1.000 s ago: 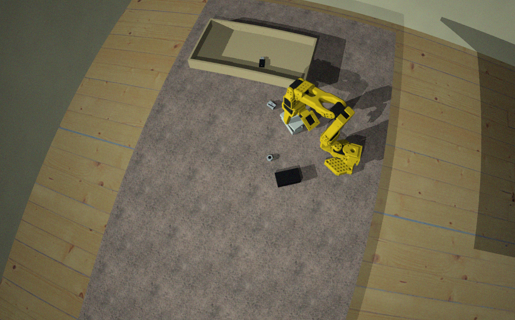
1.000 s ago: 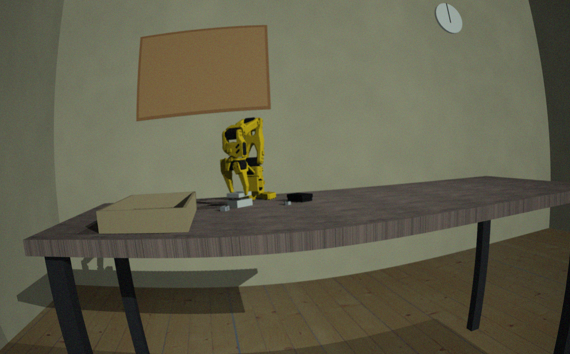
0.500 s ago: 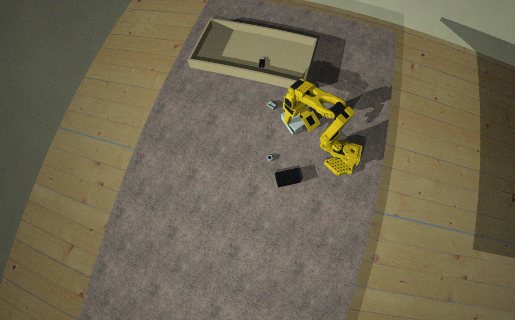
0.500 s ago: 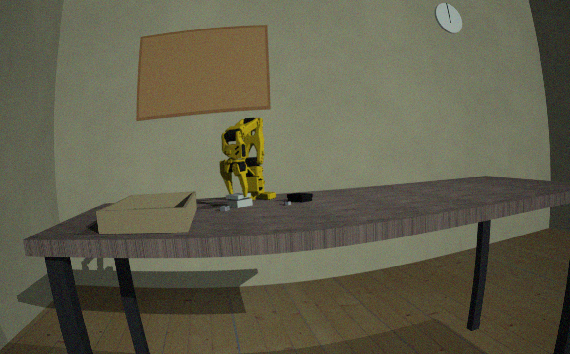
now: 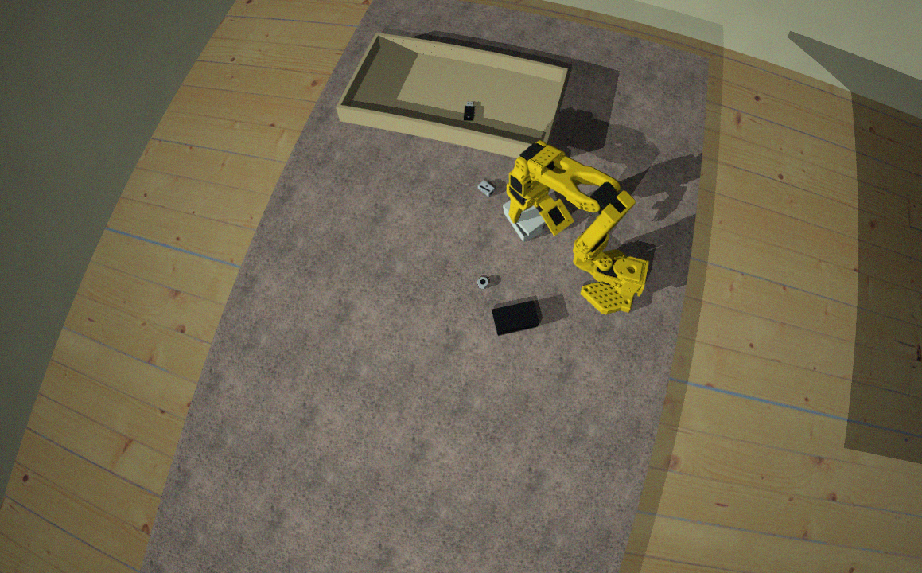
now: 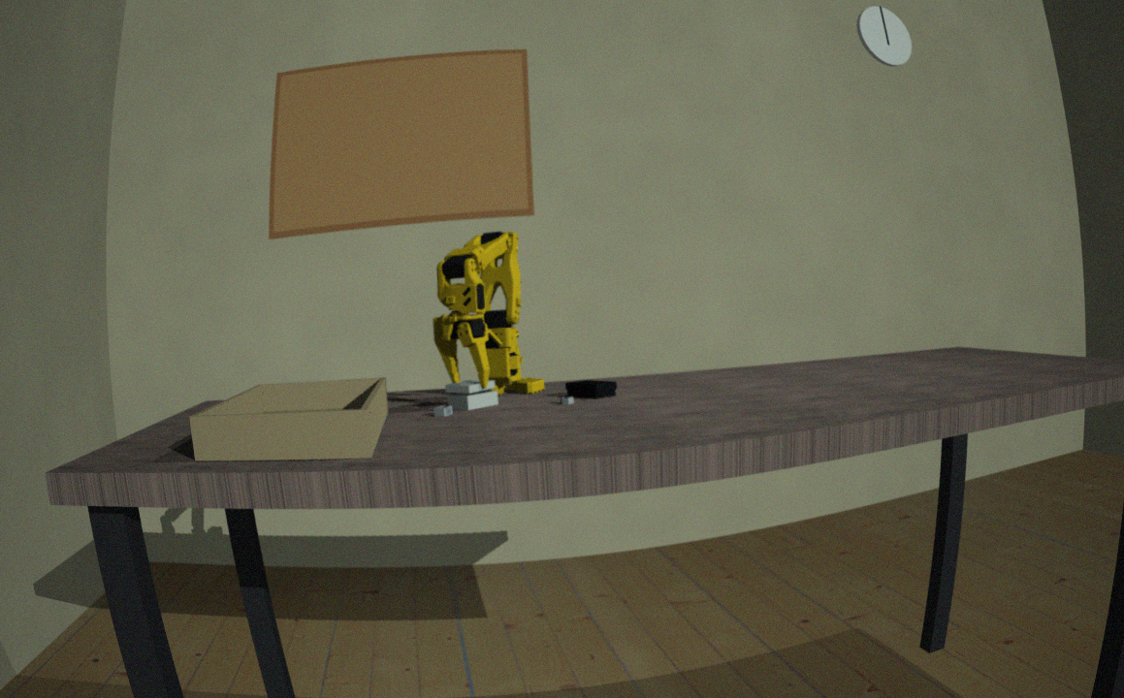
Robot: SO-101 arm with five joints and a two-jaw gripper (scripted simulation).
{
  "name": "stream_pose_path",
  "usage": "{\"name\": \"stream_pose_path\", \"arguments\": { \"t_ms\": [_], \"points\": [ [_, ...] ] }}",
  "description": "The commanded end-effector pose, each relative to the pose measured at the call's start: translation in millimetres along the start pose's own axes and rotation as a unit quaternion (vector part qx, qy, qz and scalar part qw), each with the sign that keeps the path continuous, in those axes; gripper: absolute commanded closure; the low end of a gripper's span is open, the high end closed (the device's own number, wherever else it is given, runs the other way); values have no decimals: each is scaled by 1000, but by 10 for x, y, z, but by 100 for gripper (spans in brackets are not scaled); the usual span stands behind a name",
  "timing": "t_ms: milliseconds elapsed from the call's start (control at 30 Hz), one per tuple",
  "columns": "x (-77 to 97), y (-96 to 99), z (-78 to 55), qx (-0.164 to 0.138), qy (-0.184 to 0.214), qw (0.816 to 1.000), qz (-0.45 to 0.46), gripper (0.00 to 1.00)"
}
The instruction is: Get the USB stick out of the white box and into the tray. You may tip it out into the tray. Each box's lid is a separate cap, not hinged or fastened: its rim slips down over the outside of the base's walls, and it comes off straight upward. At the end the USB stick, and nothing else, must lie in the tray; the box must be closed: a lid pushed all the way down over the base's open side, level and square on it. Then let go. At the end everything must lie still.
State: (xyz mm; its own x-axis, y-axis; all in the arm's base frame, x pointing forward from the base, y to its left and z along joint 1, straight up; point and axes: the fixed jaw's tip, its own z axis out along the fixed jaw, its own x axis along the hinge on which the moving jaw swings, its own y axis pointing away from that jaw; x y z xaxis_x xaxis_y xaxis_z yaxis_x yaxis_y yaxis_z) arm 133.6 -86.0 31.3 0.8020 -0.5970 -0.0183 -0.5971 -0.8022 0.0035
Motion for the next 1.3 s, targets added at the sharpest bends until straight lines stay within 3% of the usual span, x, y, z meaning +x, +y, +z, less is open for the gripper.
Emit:
{"name": "stream_pose_path", "arguments": {
  "t_ms": [0,1267],
  "points": [
    [26,10,-10,2,9,1000,1,78],
    [8,-24,-10,2,9,999,51,78]
  ]
}}
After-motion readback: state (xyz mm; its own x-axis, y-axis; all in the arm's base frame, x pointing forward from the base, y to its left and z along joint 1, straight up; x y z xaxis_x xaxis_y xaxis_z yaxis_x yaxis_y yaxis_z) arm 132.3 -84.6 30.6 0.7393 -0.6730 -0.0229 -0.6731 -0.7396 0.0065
